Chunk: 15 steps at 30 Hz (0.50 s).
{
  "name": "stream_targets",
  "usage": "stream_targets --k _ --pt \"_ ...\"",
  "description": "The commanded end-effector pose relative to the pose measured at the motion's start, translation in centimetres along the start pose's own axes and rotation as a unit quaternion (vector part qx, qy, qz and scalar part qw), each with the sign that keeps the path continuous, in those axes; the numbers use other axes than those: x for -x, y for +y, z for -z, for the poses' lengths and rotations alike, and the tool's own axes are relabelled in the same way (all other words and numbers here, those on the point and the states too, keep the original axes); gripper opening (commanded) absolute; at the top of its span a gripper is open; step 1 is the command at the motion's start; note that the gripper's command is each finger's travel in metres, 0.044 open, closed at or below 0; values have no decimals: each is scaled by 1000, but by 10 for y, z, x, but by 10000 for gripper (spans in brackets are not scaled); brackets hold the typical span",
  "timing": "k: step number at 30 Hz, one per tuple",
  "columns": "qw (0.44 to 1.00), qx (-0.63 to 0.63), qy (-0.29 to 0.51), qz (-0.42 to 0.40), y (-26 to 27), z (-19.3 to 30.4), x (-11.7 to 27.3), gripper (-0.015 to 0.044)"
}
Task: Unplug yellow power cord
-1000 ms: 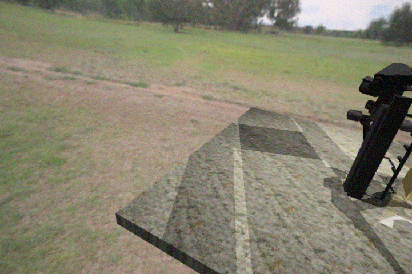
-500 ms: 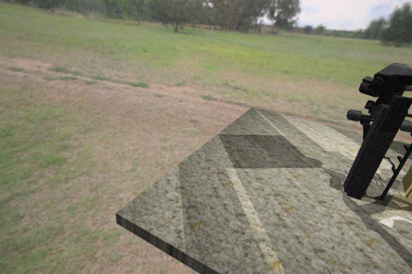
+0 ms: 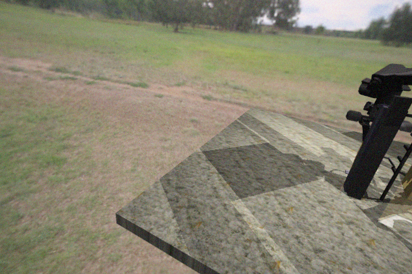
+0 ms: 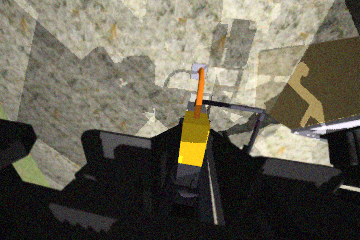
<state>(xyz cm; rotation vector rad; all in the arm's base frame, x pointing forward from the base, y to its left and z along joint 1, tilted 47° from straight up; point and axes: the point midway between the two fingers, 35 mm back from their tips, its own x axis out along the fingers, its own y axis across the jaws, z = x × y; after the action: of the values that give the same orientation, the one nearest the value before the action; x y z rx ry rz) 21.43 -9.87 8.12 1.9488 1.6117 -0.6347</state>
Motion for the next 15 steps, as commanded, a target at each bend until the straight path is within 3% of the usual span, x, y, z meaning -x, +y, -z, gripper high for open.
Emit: stream_targets --k 1,15 --pt "1000 2 -31 -4 2 -28 8 0" --pt "1000 2 -31 -4 1 -50 14 0"
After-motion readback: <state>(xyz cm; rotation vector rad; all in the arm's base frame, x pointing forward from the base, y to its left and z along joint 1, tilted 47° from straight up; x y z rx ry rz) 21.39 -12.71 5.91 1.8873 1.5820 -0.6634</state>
